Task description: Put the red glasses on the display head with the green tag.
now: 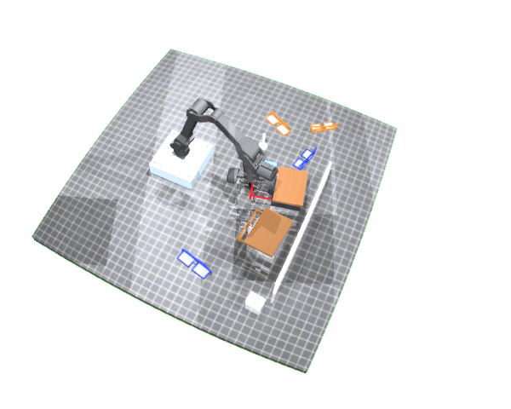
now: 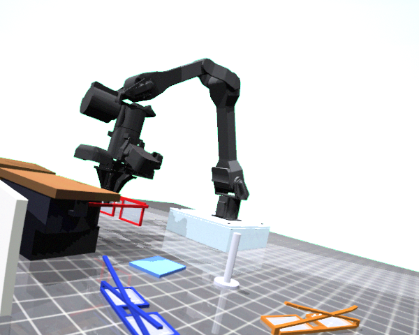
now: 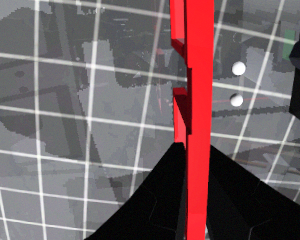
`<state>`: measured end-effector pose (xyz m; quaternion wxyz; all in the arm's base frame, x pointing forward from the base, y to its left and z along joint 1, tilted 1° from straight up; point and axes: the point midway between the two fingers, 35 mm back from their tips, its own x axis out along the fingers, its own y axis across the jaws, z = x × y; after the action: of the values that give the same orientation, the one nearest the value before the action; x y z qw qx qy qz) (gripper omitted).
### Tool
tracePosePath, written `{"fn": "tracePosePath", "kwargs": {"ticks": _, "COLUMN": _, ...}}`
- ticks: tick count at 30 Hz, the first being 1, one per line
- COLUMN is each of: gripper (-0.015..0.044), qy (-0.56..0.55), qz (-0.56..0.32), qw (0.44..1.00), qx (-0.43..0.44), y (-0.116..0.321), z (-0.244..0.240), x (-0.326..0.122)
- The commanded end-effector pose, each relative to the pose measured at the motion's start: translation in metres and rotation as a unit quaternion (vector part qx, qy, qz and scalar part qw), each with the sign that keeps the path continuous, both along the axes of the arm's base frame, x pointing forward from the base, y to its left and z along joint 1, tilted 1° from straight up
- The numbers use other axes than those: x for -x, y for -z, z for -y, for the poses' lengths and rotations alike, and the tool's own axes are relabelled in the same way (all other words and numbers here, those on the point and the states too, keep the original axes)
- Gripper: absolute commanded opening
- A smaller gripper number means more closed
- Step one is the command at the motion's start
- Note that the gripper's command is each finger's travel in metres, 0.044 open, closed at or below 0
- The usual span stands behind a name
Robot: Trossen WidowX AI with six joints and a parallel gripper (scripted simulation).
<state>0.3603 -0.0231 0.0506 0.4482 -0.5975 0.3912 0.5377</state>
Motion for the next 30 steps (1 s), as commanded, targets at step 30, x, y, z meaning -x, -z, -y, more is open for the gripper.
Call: {"fn": "tracePosePath", "kwargs": {"ticks": 30, "gripper": 0.0000, "qy": 0.001, "qz": 0.002, "qw": 1.000, "qx": 0.001, "y": -0.003, "z": -0.014, "x": -0.047}}
